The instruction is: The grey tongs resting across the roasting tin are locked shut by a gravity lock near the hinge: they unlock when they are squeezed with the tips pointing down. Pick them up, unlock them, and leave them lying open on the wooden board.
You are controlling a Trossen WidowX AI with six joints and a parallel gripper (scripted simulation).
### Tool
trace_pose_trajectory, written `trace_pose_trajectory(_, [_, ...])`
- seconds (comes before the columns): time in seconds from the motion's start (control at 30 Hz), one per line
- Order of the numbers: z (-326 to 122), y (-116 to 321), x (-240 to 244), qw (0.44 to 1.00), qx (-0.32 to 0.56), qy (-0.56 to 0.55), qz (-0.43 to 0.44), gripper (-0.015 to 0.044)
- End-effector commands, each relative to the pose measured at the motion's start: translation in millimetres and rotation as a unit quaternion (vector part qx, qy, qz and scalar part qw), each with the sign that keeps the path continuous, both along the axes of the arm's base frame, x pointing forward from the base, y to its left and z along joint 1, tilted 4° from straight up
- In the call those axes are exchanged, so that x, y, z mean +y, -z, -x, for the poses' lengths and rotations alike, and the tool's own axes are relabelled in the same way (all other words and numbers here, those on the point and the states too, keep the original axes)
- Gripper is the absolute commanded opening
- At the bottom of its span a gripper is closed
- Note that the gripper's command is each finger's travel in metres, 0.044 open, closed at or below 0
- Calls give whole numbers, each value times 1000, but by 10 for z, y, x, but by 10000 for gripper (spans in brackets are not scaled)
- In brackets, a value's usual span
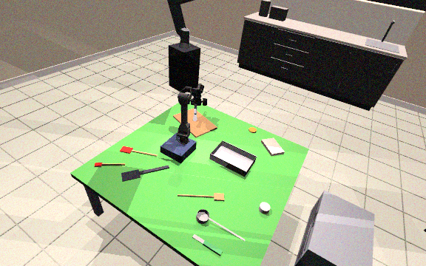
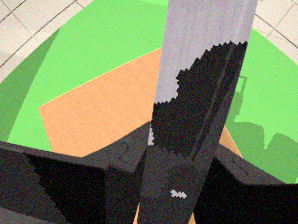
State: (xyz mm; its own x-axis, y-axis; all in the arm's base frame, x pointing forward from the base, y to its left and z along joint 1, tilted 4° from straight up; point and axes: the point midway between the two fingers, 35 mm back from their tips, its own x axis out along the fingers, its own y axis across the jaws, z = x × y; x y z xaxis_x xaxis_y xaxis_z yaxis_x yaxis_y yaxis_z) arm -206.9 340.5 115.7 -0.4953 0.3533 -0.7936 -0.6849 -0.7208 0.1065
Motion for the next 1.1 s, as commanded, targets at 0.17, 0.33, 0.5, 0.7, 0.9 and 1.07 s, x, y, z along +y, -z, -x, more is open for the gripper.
trace_pose_trajectory(0.17, [-52, -148, -38, 996, 70, 5, -60, -150])
trace_pose_trajectory(0.33, [-90, -220, -78, 990, 103, 5, -92, -150])
trace_pose_trajectory(0.5, [-134, -293, -136, 983, 134, 3, -125, -150])
trace_pose_trajectory(0.7, [-193, -380, -229, 972, 169, -2, -165, -150])
trace_pose_trajectory(0.9, [-256, -462, -349, 958, 201, -10, -205, -150])
trace_pose_trajectory(1.07, [-272, -481, -382, 954, 208, -12, -215, -150])
